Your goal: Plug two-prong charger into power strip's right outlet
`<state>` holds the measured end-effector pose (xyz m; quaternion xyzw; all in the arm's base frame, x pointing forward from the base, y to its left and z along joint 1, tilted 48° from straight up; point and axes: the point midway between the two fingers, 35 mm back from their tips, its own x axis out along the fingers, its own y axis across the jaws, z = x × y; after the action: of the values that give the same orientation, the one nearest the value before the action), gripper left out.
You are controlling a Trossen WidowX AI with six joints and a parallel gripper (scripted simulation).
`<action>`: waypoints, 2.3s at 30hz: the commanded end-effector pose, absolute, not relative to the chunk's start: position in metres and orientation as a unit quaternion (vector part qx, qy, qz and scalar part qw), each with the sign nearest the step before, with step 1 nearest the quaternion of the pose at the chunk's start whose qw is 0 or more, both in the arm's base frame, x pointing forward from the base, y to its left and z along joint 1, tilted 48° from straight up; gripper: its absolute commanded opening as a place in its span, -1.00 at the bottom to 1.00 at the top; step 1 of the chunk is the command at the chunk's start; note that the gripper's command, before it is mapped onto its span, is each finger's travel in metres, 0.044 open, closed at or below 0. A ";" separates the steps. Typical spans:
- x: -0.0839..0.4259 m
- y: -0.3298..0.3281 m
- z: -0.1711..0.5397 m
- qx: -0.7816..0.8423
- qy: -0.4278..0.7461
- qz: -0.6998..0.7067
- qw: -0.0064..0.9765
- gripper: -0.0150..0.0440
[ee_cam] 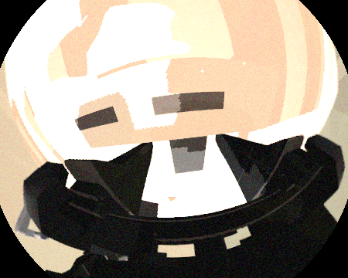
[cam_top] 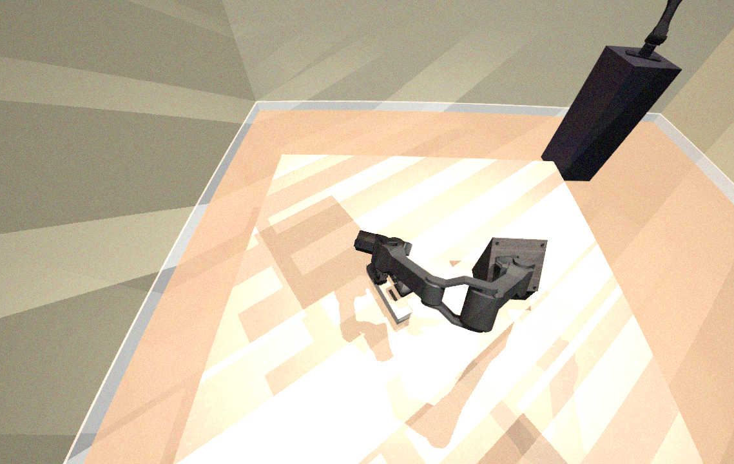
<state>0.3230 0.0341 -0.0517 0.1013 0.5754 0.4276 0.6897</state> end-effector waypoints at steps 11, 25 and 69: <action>0.320 0.033 -0.053 0.102 0.571 0.428 0.693 1.00; 0.316 0.032 -0.055 0.103 0.566 0.429 0.697 1.00; 0.268 0.015 -0.079 0.103 0.563 0.429 0.699 1.00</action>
<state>0.2741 0.0175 -0.0758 0.1046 0.5617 0.4304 0.6988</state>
